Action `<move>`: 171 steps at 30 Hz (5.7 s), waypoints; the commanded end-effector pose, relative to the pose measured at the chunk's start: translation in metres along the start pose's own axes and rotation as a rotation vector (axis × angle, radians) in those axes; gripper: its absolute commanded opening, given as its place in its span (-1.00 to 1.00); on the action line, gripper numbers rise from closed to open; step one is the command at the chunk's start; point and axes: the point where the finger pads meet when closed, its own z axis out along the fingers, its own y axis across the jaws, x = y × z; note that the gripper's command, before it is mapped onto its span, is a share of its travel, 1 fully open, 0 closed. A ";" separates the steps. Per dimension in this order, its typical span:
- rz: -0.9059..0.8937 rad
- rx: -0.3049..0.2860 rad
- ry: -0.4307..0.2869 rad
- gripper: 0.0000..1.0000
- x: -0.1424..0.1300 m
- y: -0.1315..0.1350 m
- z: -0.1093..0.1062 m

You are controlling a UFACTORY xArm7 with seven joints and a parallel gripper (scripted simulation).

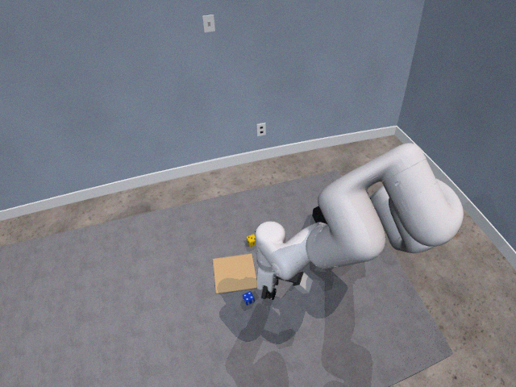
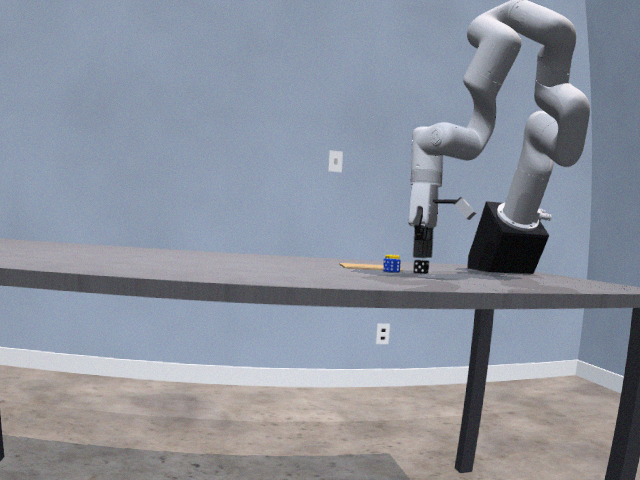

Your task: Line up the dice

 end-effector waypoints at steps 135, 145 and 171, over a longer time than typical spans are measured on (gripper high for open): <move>0.001 -0.001 -0.003 -0.05 -0.003 0.001 0.033; 0.001 -0.001 -0.003 -0.05 -0.003 0.001 0.033; 0.001 -0.001 -0.003 -0.47 -0.003 0.001 0.033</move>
